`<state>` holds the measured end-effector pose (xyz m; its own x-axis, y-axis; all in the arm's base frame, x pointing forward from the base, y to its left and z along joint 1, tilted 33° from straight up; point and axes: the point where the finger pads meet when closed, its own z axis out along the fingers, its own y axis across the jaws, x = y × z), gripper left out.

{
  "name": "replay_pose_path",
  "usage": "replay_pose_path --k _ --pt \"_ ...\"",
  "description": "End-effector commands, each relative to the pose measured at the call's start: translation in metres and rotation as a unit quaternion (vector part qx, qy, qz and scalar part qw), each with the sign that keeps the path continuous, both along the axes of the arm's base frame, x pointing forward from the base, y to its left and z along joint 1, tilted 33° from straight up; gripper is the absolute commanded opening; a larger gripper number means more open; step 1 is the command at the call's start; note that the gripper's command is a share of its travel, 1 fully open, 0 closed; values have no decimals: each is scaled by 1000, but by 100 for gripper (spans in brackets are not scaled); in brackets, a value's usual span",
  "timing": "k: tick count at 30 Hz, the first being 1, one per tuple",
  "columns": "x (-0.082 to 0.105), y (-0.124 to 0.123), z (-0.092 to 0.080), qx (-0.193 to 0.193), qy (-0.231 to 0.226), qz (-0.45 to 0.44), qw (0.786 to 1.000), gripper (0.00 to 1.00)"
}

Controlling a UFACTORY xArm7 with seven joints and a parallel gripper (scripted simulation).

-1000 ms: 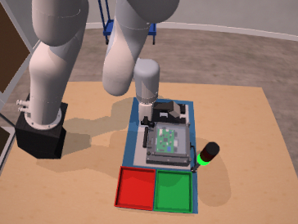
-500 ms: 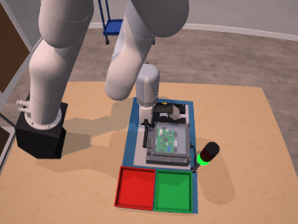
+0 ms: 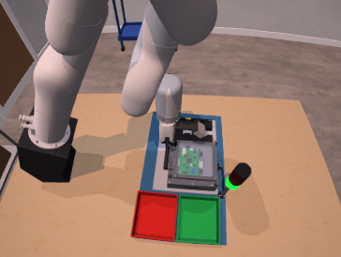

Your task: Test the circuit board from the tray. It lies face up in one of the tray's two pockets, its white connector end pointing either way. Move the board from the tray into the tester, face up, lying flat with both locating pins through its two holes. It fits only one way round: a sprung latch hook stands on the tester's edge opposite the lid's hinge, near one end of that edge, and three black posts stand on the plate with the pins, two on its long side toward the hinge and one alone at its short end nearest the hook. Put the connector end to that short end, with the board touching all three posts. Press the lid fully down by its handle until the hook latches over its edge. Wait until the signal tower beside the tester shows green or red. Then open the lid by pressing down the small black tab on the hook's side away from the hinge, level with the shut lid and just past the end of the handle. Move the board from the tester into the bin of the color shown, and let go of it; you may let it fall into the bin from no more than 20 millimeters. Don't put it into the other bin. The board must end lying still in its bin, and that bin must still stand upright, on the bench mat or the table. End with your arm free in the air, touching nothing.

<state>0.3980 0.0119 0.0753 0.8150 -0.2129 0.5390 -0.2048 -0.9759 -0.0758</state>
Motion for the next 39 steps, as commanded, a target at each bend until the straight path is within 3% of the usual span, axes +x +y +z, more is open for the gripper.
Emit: replay_pose_path --k 1,39 --pt "0 0 0 0 -1 0 1000 0" --pt "2 0 -3 0 -1 0 1000 0"
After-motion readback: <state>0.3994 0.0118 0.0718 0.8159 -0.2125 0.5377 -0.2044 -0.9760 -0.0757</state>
